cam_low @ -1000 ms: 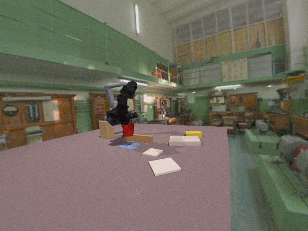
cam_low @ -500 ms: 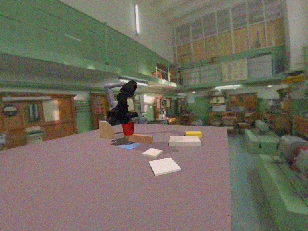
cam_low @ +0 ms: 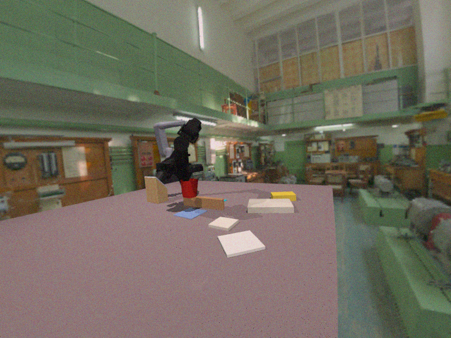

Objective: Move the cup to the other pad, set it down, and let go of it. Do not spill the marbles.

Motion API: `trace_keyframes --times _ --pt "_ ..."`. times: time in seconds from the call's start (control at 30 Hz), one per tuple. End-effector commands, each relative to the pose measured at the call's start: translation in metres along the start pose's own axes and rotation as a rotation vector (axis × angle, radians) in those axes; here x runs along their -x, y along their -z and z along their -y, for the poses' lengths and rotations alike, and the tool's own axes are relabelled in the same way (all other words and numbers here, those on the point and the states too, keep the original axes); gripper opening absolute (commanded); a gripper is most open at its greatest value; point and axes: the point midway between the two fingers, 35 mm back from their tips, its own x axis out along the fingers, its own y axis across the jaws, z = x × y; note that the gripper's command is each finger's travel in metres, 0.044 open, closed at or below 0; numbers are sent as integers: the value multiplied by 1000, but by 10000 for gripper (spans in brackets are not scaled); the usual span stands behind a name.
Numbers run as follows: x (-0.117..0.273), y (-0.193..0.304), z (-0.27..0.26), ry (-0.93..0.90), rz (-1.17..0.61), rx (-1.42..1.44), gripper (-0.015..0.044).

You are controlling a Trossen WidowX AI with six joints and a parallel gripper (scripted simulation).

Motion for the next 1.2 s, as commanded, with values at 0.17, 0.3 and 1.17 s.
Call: trace_keyframes --times 0.17,0.3,1.17 --pt "1 20 0 -7 0 0 0" --pt "2 29 0 -6 0 1 0" --pt "3 89 2 -6 -2 1 0"
